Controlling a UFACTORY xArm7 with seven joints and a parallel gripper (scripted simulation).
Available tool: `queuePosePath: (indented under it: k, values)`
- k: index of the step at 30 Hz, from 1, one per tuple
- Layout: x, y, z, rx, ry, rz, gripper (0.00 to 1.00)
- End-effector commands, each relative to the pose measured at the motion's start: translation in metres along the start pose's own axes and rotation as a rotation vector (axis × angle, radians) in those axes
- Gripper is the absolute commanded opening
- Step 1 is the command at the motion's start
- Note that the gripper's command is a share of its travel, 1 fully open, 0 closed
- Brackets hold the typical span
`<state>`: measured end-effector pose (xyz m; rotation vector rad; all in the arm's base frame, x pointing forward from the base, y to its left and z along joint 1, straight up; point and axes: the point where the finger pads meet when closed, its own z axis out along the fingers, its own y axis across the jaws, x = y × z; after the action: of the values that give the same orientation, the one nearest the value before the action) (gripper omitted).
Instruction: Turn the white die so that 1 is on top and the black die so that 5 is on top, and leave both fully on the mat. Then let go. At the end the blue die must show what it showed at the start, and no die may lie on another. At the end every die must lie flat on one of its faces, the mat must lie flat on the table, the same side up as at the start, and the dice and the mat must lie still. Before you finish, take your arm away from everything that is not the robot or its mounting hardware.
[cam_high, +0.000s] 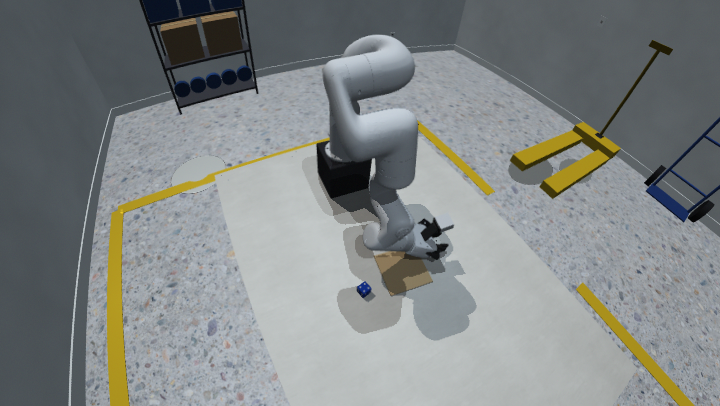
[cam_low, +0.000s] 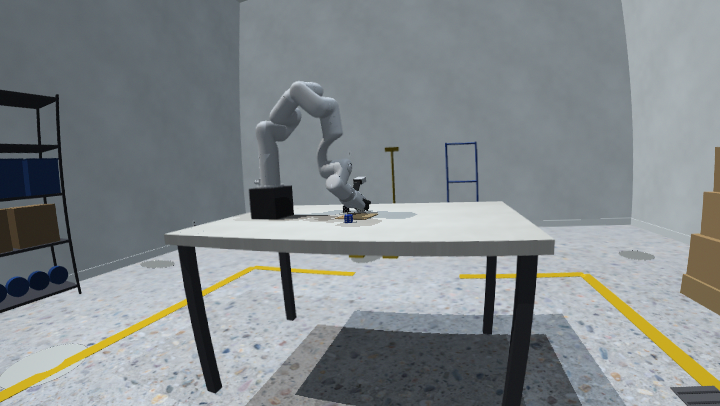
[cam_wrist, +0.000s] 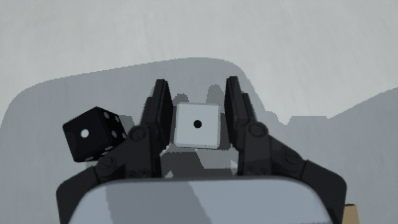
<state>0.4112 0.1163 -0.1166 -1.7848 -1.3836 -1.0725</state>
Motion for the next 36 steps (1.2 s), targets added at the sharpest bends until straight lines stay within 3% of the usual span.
queuePosePath:
  k: [1,20,26,36]
  values:
    - [0.001,0.001,0.000,-0.001,0.001,-0.003,0.47]
    - [0.001,0.001,-0.002,-0.001,0.001,-0.003,0.47]
    - [0.001,0.001,-0.011,-0.001,0.001,-0.003,0.47]
    - [0.001,0.001,-0.045,-0.001,0.001,-0.003,0.47]
